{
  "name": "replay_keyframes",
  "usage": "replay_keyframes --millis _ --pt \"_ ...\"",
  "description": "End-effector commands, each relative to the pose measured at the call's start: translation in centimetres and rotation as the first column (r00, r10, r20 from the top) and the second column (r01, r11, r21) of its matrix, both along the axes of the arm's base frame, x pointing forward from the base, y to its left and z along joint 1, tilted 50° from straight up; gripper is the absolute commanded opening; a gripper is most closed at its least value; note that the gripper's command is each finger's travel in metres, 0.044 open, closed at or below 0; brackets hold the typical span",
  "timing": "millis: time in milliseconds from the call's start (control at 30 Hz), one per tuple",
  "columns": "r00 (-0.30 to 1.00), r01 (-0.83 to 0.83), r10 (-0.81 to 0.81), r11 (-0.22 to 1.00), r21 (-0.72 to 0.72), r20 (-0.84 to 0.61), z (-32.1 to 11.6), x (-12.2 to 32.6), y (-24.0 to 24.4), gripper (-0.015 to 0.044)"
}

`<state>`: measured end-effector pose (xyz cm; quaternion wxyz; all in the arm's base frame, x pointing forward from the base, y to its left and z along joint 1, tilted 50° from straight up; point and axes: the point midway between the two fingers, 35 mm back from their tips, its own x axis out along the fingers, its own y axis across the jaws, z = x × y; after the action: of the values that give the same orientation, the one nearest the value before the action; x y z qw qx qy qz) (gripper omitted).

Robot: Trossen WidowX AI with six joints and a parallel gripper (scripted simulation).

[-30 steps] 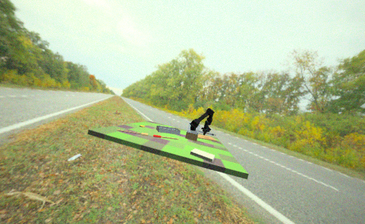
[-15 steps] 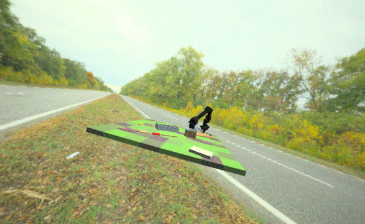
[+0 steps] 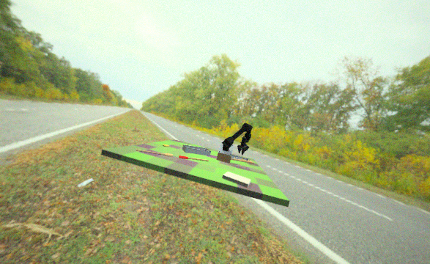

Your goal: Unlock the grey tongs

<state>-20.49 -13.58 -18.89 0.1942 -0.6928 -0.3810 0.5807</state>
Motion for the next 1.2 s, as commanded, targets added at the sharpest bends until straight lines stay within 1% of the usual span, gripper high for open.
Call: replay_keyframes --millis 0,133,200,367,600,1167 --pt "1.000 -0.004 0.004 1.000 -0.014 -0.014 5.1 -1.8 -0.1 0.0440" --pt "1.000 -0.005 0.004 1.000 -0.007 -0.016 10.6 -2.9 0.9 0.0440" --pt "1.000 -0.005 0.005 1.000 -0.004 -0.016 12.3 -3.0 1.4 0.0440" --pt "1.000 -0.004 0.004 1.000 -0.005 -0.017 12.7 -3.1 1.3 0.0440" --pt "0.999 0.005 -0.005 1.000 -0.017 -0.032 15.7 -3.1 -2.4 0.0440" --pt "0.999 0.005 -0.006 1.000 -0.017 -0.032 15.8 -3.0 -2.6 0.0440"
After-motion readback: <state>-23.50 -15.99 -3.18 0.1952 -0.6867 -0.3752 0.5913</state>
